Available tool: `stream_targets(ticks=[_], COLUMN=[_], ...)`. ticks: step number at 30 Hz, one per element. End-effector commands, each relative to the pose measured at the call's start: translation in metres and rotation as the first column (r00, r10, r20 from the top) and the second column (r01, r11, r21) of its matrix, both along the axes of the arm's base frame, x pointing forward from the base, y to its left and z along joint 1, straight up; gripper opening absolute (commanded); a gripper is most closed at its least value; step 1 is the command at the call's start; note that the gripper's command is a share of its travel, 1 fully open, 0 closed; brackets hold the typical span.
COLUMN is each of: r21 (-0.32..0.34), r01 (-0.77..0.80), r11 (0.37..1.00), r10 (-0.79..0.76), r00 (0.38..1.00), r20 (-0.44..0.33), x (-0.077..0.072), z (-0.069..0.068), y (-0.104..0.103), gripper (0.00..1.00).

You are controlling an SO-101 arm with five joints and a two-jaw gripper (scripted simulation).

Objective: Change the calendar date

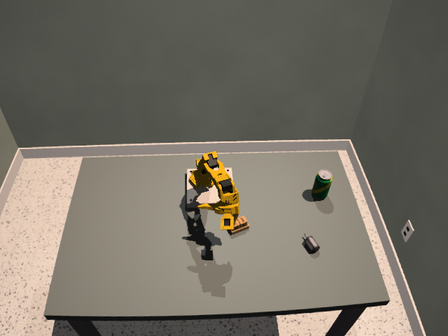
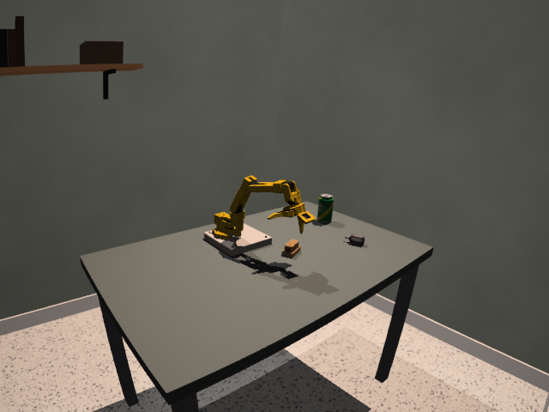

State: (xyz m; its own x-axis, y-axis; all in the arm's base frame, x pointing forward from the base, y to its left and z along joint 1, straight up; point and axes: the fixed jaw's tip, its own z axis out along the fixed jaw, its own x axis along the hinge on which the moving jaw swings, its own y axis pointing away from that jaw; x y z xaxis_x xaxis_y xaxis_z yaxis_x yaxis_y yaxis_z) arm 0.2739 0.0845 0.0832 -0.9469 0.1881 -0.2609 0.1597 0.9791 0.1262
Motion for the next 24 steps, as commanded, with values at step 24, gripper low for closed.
stream_targets(ticks=[24], r21=[-0.016], r01=[-0.066], r11=[0.998], r10=[0.066], r00=[0.998], r20=[0.009], x=[-0.0019], z=[0.0010], y=[0.0013], gripper=[0.99])
